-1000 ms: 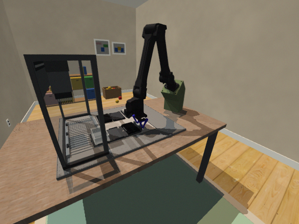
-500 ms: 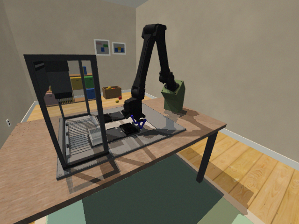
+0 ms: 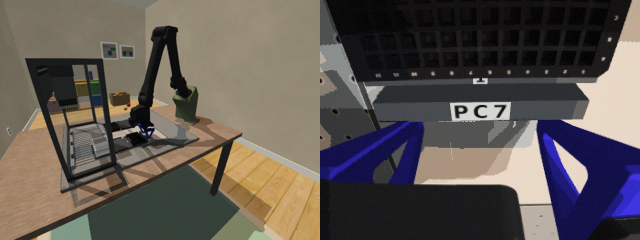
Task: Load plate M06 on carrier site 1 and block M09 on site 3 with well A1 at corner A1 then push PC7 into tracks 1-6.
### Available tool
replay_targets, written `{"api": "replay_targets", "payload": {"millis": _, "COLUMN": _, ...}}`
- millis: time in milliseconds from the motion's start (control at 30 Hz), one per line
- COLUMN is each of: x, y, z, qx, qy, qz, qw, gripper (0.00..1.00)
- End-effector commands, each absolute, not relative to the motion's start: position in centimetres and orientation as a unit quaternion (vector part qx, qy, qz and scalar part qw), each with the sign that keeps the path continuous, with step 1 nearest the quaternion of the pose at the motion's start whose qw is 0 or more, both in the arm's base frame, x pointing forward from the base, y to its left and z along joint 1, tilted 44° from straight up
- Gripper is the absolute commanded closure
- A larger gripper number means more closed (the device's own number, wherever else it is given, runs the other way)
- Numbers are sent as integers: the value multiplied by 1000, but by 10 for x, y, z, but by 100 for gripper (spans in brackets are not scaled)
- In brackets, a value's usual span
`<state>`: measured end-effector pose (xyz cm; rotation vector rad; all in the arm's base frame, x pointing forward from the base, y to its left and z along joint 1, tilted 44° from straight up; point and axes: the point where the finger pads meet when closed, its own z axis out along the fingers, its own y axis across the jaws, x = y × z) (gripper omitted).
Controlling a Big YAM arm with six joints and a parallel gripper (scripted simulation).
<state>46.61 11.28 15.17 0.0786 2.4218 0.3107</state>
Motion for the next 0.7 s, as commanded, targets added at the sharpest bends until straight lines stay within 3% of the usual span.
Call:
{"api": "replay_targets", "payload": {"millis": 0, "x": 489, "y": 106, "z": 176, "qx": 39, "qy": 922, "qz": 119, "qw": 367, "gripper": 20}}
{"api": "replay_targets", "payload": {"millis": 667, "x": 502, "y": 103, "z": 188, "qx": 41, "qy": 922, "qz": 119, "qw": 366, "gripper": 20}}
